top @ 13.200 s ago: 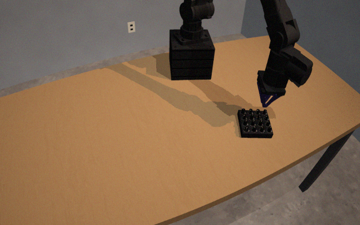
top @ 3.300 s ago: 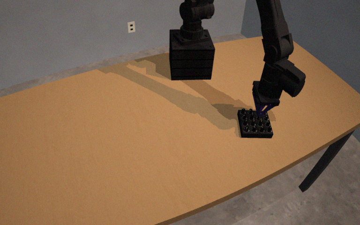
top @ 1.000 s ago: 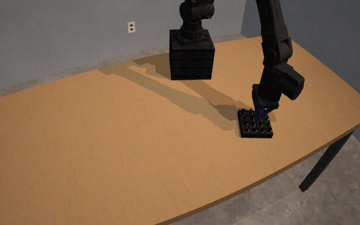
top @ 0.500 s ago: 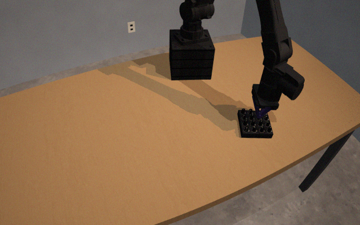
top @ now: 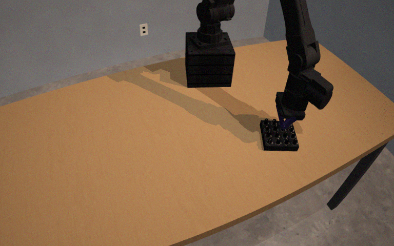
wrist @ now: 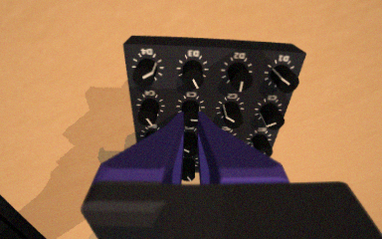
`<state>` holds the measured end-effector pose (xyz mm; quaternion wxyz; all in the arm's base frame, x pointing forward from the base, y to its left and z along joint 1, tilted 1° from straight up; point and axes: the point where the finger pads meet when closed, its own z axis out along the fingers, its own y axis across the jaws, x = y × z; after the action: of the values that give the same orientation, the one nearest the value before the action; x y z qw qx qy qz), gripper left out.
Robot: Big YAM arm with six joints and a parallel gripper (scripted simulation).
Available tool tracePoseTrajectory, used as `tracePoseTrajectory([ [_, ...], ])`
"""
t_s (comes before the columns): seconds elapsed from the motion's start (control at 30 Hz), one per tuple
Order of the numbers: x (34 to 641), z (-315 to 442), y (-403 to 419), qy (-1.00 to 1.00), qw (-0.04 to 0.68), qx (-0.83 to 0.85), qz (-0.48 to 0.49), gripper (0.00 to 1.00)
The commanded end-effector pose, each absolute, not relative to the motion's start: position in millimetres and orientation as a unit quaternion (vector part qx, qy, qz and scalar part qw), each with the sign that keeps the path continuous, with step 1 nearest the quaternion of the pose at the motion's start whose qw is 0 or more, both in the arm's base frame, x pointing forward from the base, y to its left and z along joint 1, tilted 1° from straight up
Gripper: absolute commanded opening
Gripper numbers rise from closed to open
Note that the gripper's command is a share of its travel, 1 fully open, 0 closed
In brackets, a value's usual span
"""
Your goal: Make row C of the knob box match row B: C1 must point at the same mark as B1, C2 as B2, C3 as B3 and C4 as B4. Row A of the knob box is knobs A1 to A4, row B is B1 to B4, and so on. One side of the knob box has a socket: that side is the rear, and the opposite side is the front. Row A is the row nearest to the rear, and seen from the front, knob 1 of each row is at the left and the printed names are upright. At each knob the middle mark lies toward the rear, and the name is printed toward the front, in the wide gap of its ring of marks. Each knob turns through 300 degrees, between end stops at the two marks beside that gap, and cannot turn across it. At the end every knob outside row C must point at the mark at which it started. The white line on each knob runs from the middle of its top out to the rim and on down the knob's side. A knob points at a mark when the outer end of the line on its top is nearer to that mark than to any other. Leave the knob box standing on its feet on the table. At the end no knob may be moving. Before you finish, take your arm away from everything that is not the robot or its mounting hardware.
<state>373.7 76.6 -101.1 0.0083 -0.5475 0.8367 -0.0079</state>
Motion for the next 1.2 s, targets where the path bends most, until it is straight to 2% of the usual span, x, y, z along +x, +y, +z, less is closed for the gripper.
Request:
tracePoseTrajectory([
  [0.0, 378.7, -105.1, 74.9, 0.836, 0.011, -0.549, -0.009, 0.07],
  [1.17, 379.0, -105.0, 74.7, 0.892, 0.012, -0.451, -0.008, 0.07],
])
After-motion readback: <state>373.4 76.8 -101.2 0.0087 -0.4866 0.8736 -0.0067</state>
